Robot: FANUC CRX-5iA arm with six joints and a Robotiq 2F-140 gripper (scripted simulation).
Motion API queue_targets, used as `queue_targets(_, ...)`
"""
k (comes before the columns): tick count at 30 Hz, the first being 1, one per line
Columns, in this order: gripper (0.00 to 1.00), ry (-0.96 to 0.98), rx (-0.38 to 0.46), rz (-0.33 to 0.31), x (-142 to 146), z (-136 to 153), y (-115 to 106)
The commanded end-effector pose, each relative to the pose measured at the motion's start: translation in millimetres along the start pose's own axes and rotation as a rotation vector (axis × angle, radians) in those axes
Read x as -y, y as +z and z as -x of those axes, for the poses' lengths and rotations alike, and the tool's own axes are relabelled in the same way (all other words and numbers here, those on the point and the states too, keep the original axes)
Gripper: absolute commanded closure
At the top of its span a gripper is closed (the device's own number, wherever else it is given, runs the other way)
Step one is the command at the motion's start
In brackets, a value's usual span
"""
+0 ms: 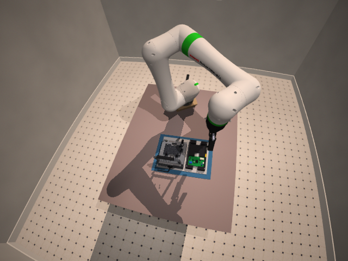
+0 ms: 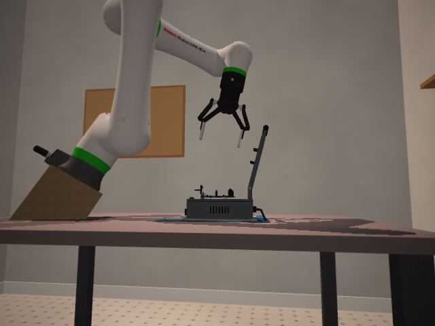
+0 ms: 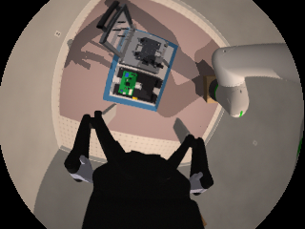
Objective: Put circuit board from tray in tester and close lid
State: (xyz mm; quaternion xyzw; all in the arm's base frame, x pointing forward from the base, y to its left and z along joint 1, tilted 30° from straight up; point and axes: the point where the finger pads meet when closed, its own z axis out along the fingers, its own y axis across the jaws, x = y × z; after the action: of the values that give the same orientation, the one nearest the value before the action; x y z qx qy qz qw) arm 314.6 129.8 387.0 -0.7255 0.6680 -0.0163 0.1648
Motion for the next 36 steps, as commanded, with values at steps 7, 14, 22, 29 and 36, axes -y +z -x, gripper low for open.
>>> queue_targets(7,0.00,0.062,0.038,-0.199,36,-50,-54)
queue_targets(14,0.42,0.065,0.039,-0.210,37,-53,-58)
queue_targets(22,0.42,0.065,0.039,-0.210,37,-53,-58)
queue_targets(29,0.42,0.065,0.039,-0.210,37,-53,-58)
queue_targets(36,0.42,0.065,0.039,-0.210,37,-53,-58)
